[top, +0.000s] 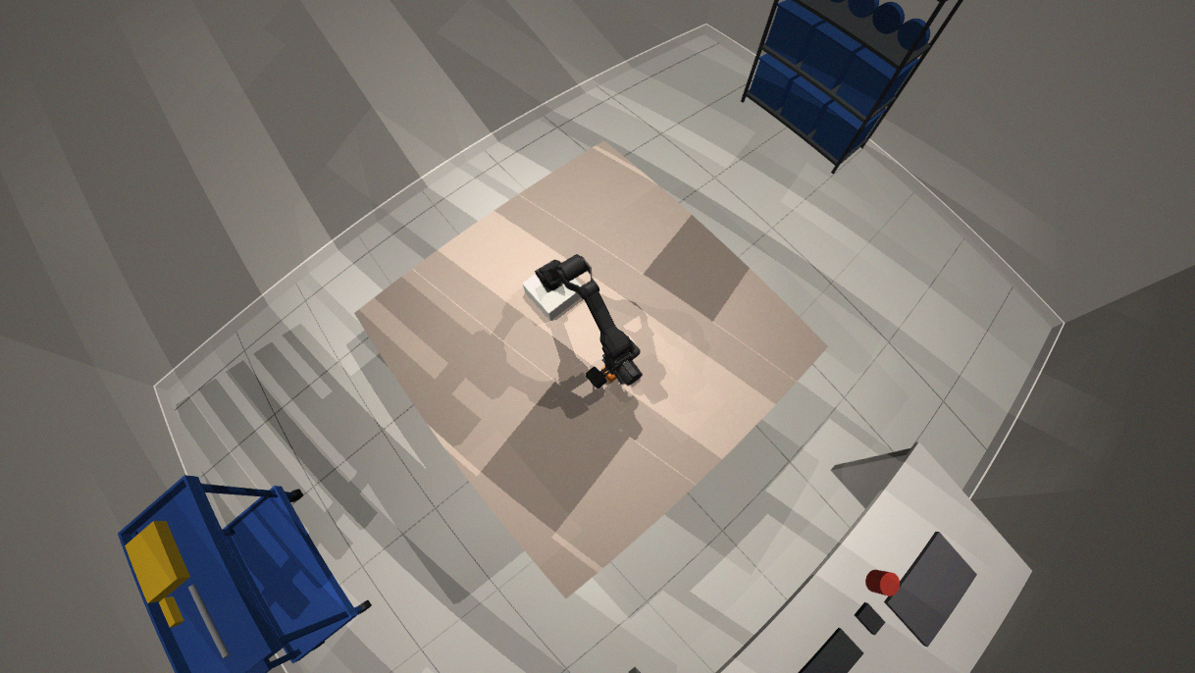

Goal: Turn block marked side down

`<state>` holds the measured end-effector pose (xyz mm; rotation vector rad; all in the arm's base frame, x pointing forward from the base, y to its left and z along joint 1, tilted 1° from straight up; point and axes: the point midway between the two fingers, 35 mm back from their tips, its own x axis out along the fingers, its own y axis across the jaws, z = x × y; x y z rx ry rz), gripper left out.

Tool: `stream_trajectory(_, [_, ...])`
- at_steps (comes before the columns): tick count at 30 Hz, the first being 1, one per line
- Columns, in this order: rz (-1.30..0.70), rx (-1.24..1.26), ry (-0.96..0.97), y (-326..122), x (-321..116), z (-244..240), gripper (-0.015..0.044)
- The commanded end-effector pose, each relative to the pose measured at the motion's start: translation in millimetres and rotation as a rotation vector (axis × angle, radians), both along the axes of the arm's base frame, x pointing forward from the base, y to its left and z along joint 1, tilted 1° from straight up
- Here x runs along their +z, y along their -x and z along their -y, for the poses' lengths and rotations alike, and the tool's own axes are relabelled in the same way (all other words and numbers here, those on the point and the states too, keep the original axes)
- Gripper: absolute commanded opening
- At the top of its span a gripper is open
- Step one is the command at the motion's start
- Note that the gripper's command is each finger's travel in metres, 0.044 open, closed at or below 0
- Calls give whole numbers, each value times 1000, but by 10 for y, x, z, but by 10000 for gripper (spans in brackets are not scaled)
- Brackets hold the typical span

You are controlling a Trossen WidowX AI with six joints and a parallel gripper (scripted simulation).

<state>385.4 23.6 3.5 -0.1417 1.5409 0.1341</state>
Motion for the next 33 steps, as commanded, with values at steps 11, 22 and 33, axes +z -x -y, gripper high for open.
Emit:
stream_trajectory(11, [-1,0,-5,4,-36,-7,184])
stream_trajectory(22, [-1,0,-5,4,-36,-7,110])
stream_trajectory(33, [-1,0,-5,10,265,-6,0])
